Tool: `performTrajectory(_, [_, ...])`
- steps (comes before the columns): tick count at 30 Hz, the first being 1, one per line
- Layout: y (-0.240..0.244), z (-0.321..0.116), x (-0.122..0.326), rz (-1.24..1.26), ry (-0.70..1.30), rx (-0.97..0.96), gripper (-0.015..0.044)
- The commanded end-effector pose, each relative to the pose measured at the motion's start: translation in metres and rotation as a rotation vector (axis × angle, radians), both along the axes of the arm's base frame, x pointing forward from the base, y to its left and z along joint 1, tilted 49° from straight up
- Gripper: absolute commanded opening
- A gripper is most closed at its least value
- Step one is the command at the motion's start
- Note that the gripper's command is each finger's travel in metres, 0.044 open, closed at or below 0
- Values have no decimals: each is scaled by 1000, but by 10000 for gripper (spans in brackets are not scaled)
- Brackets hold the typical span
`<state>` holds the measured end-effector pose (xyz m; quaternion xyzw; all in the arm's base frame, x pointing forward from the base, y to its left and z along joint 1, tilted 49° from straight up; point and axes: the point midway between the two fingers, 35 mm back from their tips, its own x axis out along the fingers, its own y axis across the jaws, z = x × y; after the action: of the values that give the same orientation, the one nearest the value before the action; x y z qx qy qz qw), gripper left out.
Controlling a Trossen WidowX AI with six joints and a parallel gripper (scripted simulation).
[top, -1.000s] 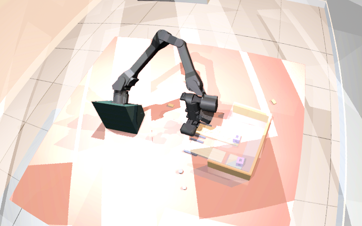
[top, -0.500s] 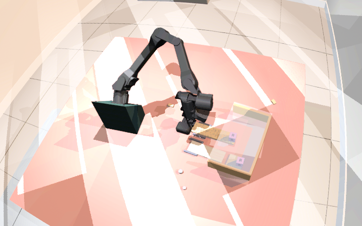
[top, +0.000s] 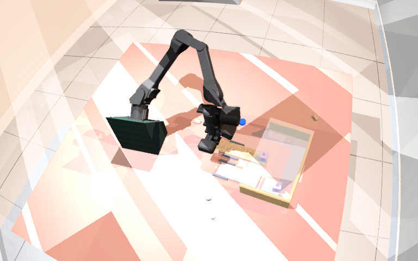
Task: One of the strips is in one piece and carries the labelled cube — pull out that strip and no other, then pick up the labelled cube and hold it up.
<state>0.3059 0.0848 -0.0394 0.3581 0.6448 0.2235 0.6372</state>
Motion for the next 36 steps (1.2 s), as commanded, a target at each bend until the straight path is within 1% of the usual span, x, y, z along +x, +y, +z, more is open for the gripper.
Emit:
performTrajectory(1, [7,-2,-15,14,29,6,0])
performTrajectory(36, [15,4,-61,14,31,6,0])
